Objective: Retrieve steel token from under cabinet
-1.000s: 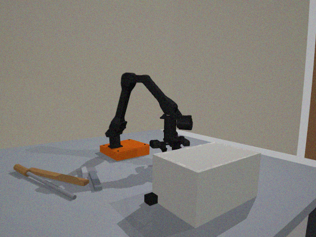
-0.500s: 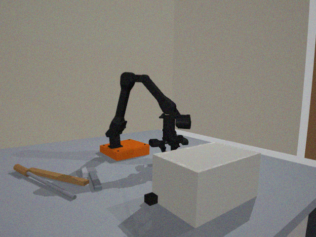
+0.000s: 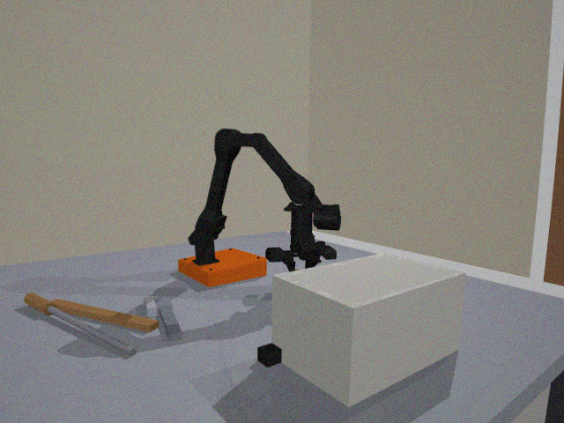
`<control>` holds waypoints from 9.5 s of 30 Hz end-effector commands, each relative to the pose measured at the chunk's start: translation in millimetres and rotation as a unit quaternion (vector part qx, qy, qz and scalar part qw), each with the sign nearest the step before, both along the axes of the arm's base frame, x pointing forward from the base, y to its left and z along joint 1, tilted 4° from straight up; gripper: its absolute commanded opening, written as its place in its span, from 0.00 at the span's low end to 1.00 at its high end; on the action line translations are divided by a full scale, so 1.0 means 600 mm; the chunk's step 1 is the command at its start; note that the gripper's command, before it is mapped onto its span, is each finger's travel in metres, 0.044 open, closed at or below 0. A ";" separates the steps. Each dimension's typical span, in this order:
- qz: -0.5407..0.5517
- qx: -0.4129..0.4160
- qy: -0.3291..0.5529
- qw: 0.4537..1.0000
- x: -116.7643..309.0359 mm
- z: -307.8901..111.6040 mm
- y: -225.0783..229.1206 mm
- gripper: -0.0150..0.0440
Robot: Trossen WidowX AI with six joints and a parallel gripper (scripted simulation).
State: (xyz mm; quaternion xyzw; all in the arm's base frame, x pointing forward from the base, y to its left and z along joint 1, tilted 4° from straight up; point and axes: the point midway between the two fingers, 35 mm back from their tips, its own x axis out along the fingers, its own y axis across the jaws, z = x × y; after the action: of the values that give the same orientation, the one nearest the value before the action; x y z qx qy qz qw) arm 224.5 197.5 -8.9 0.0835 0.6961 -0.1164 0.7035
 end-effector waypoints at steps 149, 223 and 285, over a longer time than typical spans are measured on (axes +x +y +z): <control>-0.077 -0.007 -0.004 0.997 0.063 0.018 -0.252 0.25; -0.077 -0.010 -0.004 0.997 0.061 0.026 -0.380 0.25; -0.077 -0.013 -0.004 0.997 0.051 0.034 -0.486 0.25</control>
State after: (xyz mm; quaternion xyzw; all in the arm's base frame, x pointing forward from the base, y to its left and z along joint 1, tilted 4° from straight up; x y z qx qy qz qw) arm 254.0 -88.5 10.0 0.1266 0.6849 -0.1750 0.6959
